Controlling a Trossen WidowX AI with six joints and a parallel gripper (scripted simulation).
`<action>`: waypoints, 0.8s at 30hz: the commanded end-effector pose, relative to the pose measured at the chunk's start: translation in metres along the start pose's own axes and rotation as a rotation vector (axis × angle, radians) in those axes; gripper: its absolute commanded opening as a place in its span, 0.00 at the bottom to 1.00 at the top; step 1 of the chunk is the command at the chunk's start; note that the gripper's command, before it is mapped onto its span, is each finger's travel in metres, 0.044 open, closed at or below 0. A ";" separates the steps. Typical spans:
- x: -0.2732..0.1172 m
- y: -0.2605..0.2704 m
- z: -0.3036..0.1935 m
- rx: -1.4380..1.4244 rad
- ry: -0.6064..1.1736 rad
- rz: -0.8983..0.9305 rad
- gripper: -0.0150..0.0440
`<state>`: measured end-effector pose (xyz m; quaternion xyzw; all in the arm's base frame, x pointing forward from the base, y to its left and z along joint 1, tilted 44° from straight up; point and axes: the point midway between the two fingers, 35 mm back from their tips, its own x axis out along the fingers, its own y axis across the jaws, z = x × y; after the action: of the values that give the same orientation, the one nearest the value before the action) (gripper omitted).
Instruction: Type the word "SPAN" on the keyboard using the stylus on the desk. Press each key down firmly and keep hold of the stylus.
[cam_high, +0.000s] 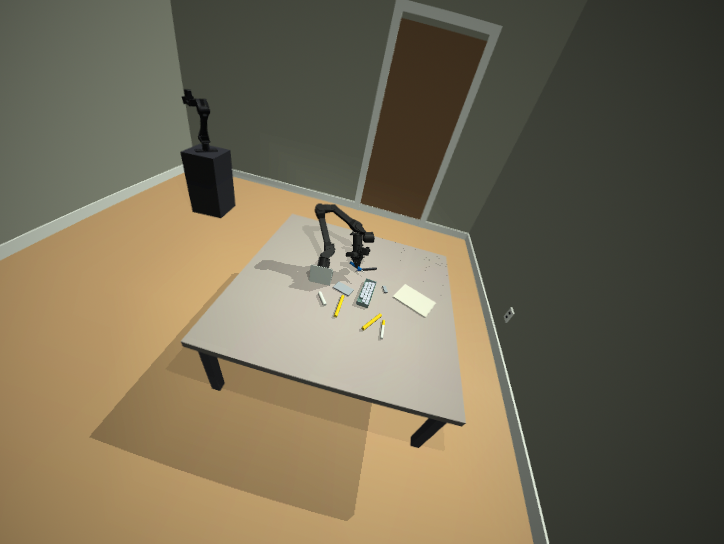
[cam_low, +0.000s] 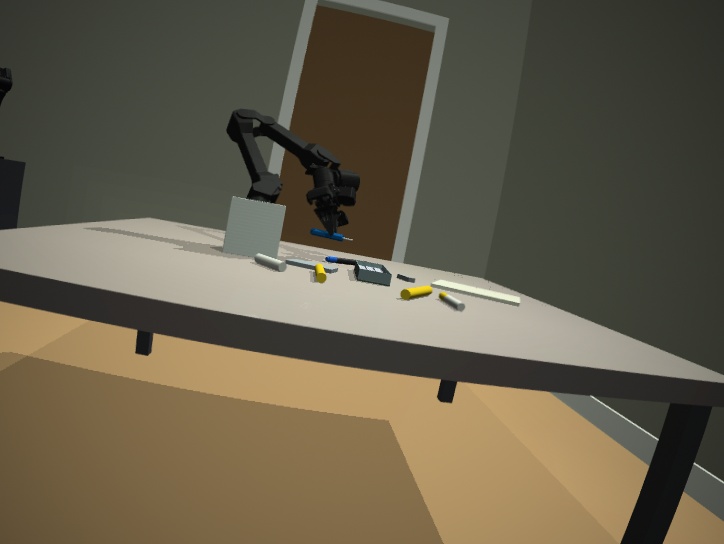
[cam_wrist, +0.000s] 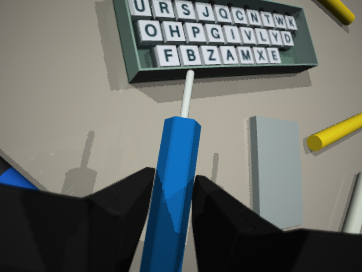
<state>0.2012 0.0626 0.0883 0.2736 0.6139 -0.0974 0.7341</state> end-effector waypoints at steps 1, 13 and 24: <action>-0.001 0.001 0.011 -0.136 -0.001 -0.045 0.25; 0.000 0.002 0.040 -0.524 0.040 -0.156 0.25; 0.004 0.002 0.067 -0.881 0.122 -0.244 0.25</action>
<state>0.2525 0.0354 0.0922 -0.0854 0.6629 0.0779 0.7397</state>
